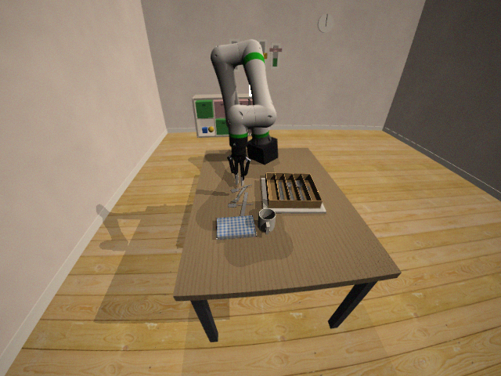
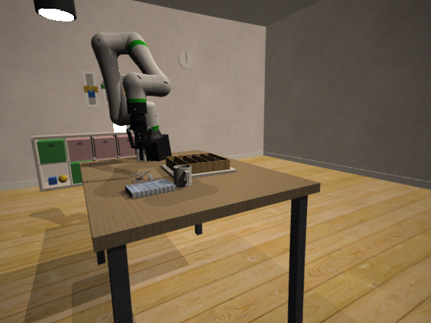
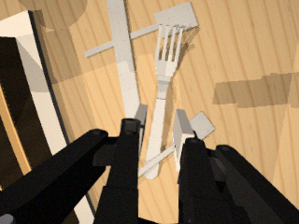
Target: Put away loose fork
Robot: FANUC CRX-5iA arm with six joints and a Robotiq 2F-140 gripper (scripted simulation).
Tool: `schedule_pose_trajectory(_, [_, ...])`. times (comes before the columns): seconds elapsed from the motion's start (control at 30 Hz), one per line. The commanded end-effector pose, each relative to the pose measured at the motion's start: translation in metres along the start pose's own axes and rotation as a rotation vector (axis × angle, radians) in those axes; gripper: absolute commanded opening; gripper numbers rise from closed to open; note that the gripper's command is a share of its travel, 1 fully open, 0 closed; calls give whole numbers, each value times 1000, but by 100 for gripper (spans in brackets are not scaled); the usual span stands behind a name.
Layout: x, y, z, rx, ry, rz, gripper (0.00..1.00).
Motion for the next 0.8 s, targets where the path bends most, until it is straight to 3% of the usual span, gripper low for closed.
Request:
schedule_pose_trajectory(0.0, [0, 0, 0, 0, 0, 0, 17])
schedule_pose_trajectory(0.77, [0, 14, 0, 0, 0, 0, 17])
Point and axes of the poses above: the point where the finger pads meet when closed, its own y axis out along the fingers, its own z axis across the jaws, x = y × z, the point moved 7 cm from there along -y, back along the fingers, and after that the axes turned 9 degrees about y, right-handed, at the moved point
